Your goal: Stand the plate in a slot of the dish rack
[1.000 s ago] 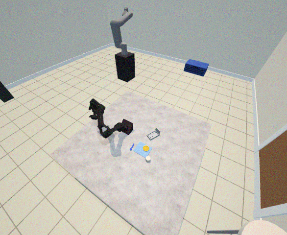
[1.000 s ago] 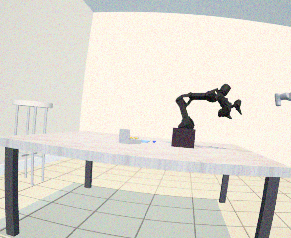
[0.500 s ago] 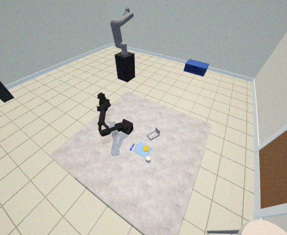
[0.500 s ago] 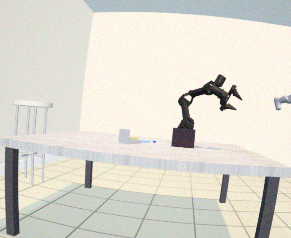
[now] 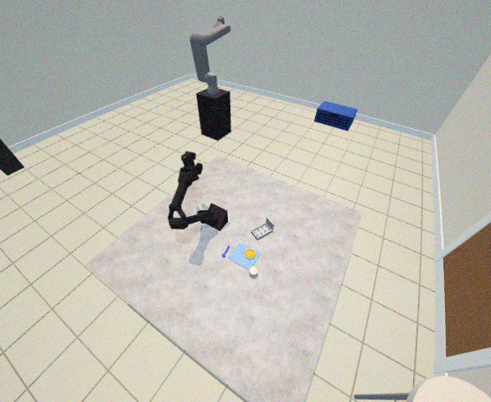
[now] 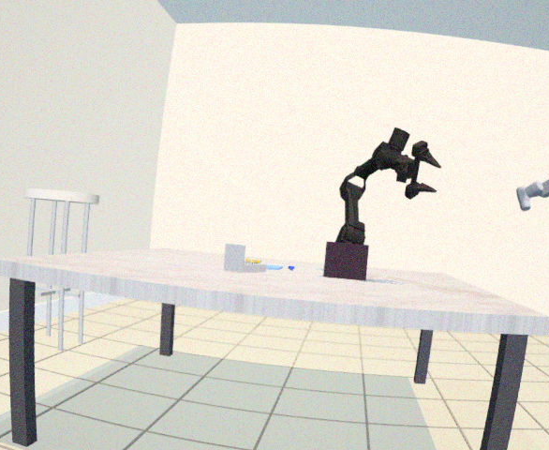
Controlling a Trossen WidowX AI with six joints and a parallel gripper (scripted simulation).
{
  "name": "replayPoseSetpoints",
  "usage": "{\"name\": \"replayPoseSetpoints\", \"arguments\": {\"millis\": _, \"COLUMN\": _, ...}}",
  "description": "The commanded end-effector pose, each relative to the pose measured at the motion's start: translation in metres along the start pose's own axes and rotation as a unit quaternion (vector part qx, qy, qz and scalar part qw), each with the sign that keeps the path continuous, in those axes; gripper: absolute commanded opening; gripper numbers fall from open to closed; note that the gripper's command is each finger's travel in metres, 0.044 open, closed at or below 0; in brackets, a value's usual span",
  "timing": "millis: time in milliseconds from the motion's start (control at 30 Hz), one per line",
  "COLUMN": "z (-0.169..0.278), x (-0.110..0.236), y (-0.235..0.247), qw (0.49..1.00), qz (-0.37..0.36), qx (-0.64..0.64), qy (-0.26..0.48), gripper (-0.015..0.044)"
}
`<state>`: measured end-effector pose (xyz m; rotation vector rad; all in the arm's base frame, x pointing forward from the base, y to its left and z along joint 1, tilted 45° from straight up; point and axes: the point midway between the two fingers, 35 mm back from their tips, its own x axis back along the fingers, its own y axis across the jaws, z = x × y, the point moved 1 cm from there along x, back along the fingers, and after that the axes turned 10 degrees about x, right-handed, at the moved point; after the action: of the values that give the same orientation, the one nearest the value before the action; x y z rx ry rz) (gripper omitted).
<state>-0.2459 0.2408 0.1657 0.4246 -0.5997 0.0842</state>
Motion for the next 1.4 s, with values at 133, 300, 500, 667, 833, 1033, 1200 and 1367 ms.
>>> {"name": "replayPoseSetpoints", "arguments": {"millis": 133, "z": -0.063, "x": 0.031, "y": 0.029, "qw": 0.993, "qz": -0.046, "qx": 0.003, "qy": -0.109, "gripper": 0.04}}
{"name": "replayPoseSetpoints", "arguments": {"millis": 300, "z": -0.108, "x": 0.062, "y": 0.04, "qw": 0.98, "qz": -0.062, "qx": 0.001, "qy": -0.188, "gripper": 0.04}}
{"name": "replayPoseSetpoints", "arguments": {"millis": 500, "z": -0.16, "x": 0.104, "y": 0.042, "qw": 0.958, "qz": -0.064, "qx": -0.006, "qy": -0.28, "gripper": 0.04}}
{"name": "replayPoseSetpoints", "arguments": {"millis": 667, "z": -0.198, "x": 0.143, "y": 0.033, "qw": 0.937, "qz": -0.051, "qx": -0.019, "qy": -0.346, "gripper": 0.04}}
{"name": "replayPoseSetpoints", "arguments": {"millis": 833, "z": -0.23, "x": 0.183, "y": 0.016, "qw": 0.915, "qz": -0.029, "qx": -0.037, "qy": -0.4, "gripper": 0.04}}
{"name": "replayPoseSetpoints", "arguments": {"millis": 1033, "z": -0.261, "x": 0.231, "y": -0.011, "qw": 0.887, "qz": 0.006, "qx": -0.058, "qy": -0.457, "gripper": 0.04}}
{"name": "replayPoseSetpoints", "arguments": {"millis": 1200, "z": -0.28, "x": 0.27, "y": -0.039, "qw": 0.864, "qz": 0.045, "qx": -0.079, "qy": -0.495, "gripper": 0.04}}
{"name": "replayPoseSetpoints", "arguments": {"millis": 1367, "z": -0.297, "x": 0.307, "y": -0.075, "qw": 0.84, "qz": 0.102, "qx": -0.104, "qy": -0.522, "gripper": 0.04}}
